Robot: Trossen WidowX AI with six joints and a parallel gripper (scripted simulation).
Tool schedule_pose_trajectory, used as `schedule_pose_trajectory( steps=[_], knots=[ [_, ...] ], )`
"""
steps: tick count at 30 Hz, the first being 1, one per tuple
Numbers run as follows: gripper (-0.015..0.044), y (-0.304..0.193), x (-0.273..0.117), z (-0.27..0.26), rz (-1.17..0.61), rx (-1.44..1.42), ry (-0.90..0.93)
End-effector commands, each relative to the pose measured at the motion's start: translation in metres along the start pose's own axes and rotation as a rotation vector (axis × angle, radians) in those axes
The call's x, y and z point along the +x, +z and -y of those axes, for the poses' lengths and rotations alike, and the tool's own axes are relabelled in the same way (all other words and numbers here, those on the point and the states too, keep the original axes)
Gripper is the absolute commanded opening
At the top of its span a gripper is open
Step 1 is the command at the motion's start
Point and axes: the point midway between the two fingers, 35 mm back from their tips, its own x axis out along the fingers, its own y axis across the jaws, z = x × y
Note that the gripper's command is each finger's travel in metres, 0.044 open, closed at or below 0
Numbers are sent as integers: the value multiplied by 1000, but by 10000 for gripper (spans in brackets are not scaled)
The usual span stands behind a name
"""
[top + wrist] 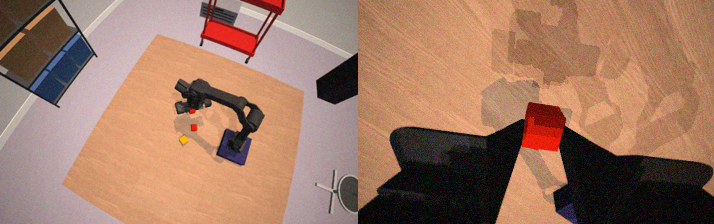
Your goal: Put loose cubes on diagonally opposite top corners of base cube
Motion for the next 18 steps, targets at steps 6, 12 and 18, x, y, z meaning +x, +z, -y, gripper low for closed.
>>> schedule_pose_trajectory(
  steps=[6, 12, 18],
  knots=[
    [105, -21, 4, -21, -1, 61, 8],
    [105, -36, 7, -33, -3, 99, 9],
    [105, -52, 10, -44, -6, 136, 10]
  ],
)
